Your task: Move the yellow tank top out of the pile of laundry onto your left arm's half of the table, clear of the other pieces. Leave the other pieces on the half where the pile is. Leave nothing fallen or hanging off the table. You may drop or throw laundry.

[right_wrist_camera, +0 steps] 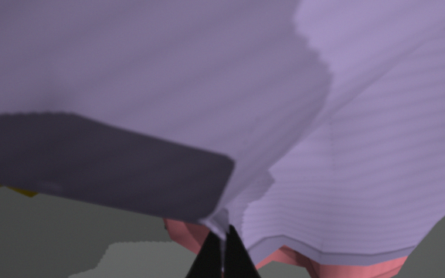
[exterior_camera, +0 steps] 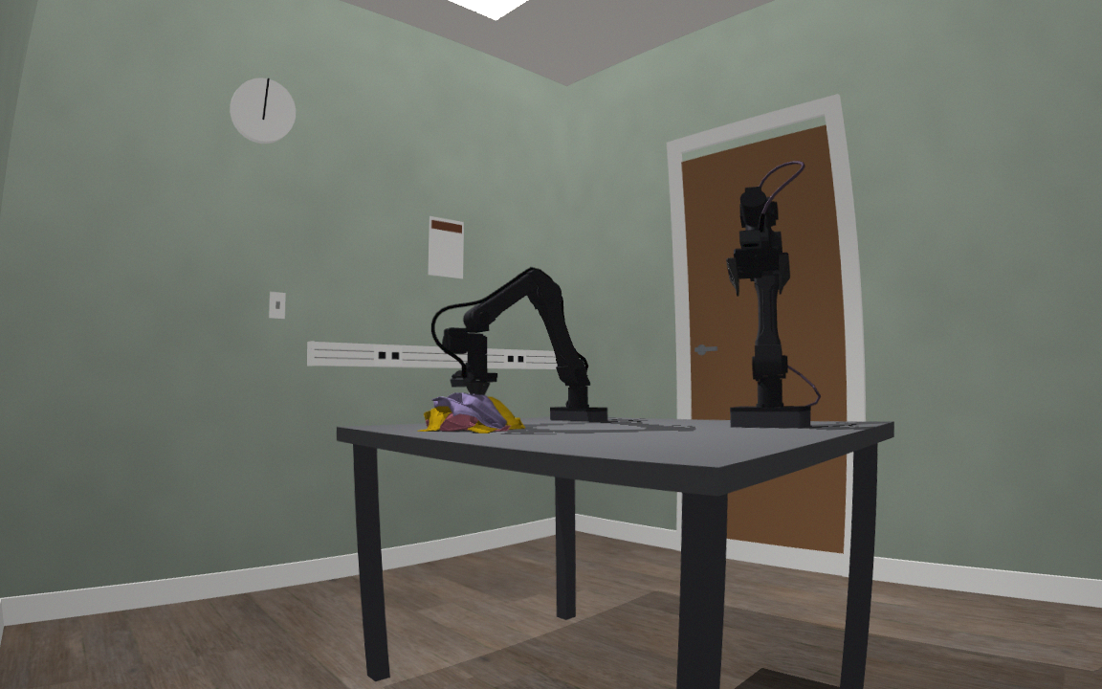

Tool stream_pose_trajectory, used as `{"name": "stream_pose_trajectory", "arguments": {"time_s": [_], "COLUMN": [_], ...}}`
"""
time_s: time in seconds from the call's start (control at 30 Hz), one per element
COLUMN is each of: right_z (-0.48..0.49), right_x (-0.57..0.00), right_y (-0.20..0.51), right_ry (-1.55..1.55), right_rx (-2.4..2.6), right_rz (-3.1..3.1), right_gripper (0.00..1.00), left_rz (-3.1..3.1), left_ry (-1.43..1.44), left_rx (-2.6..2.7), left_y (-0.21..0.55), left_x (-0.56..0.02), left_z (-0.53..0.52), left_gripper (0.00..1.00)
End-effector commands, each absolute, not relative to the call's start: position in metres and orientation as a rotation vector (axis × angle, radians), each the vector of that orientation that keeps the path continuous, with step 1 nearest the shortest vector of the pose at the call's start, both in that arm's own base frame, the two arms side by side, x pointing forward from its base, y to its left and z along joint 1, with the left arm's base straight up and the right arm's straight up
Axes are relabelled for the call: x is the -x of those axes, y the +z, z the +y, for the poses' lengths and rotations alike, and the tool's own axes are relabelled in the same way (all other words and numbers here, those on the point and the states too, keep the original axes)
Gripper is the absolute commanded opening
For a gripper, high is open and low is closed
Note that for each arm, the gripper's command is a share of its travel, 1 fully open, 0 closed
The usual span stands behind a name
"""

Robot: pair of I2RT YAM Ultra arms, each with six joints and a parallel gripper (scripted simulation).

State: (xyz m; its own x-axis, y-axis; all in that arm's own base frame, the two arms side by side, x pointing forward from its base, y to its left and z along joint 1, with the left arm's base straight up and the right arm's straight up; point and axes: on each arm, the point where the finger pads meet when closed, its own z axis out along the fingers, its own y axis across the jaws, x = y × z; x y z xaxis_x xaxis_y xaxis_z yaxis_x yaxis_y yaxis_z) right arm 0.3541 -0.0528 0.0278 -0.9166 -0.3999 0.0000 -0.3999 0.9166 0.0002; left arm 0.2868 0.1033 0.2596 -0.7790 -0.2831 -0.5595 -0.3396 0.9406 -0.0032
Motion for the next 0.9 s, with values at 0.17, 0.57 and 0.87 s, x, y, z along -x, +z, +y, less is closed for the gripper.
{"name": "stream_pose_trajectory", "arguments": {"time_s": [0.17, 0.57, 0.87], "right_z": [-0.0491, -0.0482, -0.0514], "right_x": [-0.3537, -0.3564, -0.3573], "right_y": [0.0215, 0.0258, 0.0275], "right_ry": [-0.027, -0.018, -0.014], "right_rx": [-0.630, -0.638, -0.627], "right_rz": [-3.061, -3.075, -3.084], "right_gripper": [0.00, 0.00, 0.00], "left_rz": [2.441, 2.441, 2.441], "left_ry": [0.150, 0.149, 0.149], "left_rx": [0.414, 0.414, 0.414], "left_y": [0.2855, 0.2855, 0.2855], "left_x": [-0.2896, -0.2896, -0.2897], "left_z": [0.1031, 0.1031, 0.1031], "left_gripper": [0.92, 0.92, 0.92]}}
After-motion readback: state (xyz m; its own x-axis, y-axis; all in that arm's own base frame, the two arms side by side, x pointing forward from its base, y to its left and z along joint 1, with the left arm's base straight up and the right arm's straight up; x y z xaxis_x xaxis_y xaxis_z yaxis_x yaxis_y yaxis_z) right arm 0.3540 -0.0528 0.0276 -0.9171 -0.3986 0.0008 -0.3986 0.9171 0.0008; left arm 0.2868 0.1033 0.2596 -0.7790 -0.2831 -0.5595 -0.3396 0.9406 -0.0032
